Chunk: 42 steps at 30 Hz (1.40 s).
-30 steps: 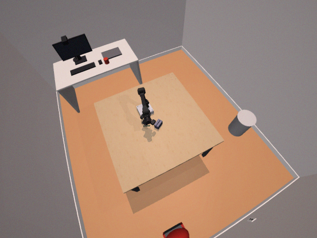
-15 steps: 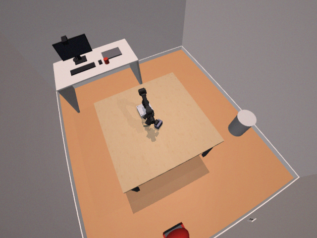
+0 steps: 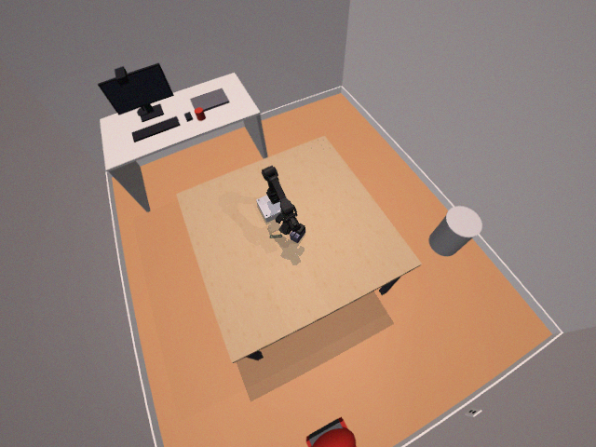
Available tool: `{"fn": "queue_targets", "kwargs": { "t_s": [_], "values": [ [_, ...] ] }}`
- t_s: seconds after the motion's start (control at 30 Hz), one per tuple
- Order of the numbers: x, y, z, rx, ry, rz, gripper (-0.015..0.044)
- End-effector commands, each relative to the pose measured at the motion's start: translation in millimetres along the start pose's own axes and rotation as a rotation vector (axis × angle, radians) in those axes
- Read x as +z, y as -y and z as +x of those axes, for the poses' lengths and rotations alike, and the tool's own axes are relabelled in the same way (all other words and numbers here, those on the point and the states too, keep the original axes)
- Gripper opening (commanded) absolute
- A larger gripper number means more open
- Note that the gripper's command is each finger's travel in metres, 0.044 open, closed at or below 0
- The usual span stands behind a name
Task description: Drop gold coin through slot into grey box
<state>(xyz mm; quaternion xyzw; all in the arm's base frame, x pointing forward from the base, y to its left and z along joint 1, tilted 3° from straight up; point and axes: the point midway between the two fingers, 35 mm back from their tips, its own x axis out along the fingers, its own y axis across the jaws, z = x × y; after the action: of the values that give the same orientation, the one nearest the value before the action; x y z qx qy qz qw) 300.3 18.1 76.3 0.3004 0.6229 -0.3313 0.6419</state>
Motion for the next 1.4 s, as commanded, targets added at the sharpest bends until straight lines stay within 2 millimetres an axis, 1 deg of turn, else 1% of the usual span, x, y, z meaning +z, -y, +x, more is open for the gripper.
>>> {"fn": "queue_targets", "kwargs": {
  "t_s": [0.0, 0.43, 0.87, 1.2, 1.37],
  "values": [
    [-7, -7, 0, 0.002, -0.006, 0.005, 0.0000],
    [-31, -29, 0, 0.002, -0.009, 0.009, 0.0000],
    [-28, -27, 0, 0.001, -0.003, 0.002, 0.0000],
    [-32, -30, 0, 0.002, -0.004, 0.014, 0.0000],
    [-31, -29, 0, 0.003, -0.002, 0.006, 0.0000]
  ]
}}
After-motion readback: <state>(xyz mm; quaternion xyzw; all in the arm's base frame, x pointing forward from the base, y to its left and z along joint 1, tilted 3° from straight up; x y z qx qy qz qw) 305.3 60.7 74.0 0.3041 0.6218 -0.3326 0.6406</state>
